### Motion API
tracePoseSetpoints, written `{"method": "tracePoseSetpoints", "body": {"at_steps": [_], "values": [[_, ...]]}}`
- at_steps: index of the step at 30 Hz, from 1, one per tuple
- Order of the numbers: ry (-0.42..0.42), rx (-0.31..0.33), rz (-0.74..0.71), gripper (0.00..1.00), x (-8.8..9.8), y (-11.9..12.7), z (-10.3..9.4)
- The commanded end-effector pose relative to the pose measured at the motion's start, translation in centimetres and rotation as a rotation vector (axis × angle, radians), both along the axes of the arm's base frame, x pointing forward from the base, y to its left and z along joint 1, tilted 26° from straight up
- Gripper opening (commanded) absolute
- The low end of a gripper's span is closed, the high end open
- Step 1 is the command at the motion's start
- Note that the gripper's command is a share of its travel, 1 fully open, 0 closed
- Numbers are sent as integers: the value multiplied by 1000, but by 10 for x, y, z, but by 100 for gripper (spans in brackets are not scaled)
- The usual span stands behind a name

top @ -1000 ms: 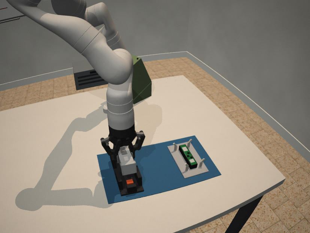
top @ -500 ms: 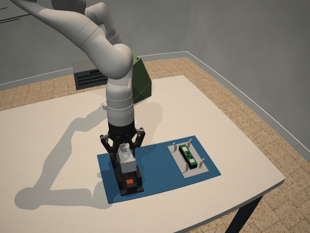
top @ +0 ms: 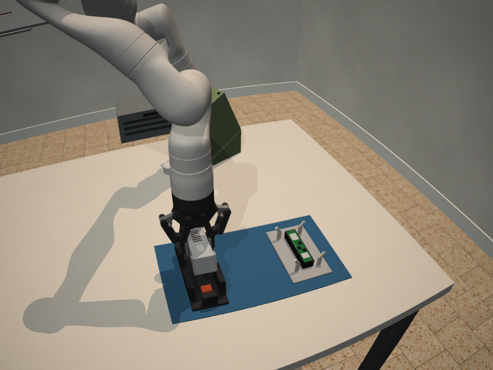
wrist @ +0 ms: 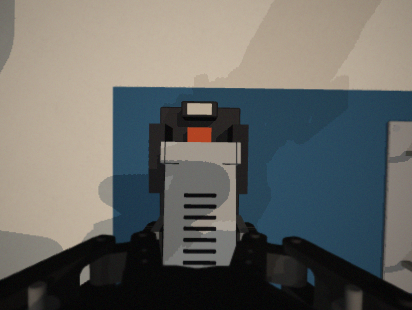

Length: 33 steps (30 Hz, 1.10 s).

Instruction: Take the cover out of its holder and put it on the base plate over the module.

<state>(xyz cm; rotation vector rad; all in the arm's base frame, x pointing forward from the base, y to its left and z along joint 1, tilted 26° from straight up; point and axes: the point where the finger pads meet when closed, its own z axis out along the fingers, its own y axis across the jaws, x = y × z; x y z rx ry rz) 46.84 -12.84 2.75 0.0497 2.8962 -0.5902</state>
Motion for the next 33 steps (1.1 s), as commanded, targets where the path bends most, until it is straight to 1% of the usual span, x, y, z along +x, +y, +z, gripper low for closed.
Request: {"method": "tracePoseSetpoints", "body": {"at_steps": [1, 30, 33], "values": [[-2, 0, 1, 0, 1, 0, 1], [-2, 0, 1, 0, 1, 0, 1], [-2, 0, 1, 0, -1, 4, 9]]}}
